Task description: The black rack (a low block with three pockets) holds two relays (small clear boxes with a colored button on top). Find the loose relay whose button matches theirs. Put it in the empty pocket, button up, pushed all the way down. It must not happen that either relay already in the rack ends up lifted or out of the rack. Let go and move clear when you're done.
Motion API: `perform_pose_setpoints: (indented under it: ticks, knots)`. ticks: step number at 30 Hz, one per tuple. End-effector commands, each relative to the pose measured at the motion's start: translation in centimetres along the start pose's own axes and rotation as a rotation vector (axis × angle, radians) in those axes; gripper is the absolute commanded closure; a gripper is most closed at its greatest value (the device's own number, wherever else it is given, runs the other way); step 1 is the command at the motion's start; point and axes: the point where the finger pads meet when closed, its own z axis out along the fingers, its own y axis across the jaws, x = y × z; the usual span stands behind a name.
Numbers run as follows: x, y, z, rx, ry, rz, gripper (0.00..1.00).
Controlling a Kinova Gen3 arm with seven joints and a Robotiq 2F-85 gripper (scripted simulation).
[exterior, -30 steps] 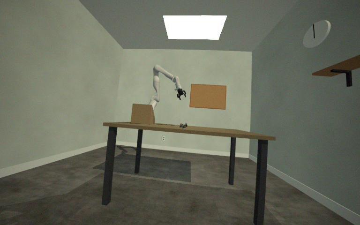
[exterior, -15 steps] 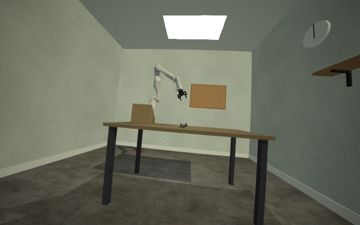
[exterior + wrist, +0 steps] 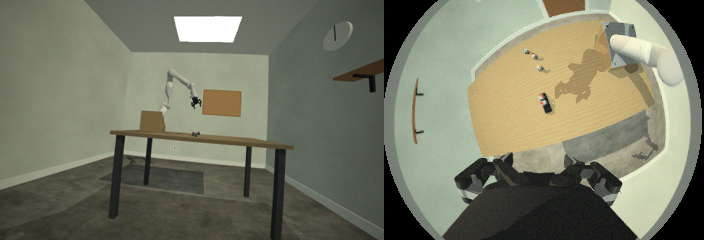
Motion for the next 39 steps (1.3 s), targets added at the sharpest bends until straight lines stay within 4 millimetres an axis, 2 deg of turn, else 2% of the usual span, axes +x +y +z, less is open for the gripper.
perform_pose_setpoints:
  ticks: [1,4,6,9,21,23,30,39]
  knots:
    - [-0.1,-0.7,4.0,-0.072,-0.019,-0.066,0.0]
    - [0.8,-1.2,6.8,-0.109,-0.012,-0.107,0.0]
    - [0.8,-1.2,6.8,-0.109,-0.012,-0.107,0.0]
    - [2.1,-1.3,10.4,-0.155,-0.001,-0.165,0.0]
    - [6.6,-0.2,20.6,-0.28,0.039,-0.327,0.0]
    - [6.6,-0.2,20.6,-0.28,0.039,-0.327,0.0]
    - [8.5,1.1,23.8,-0.332,0.056,-0.375,0.0]
    - [9.3,1.5,25.0,-0.347,0.068,-0.4,0.0]
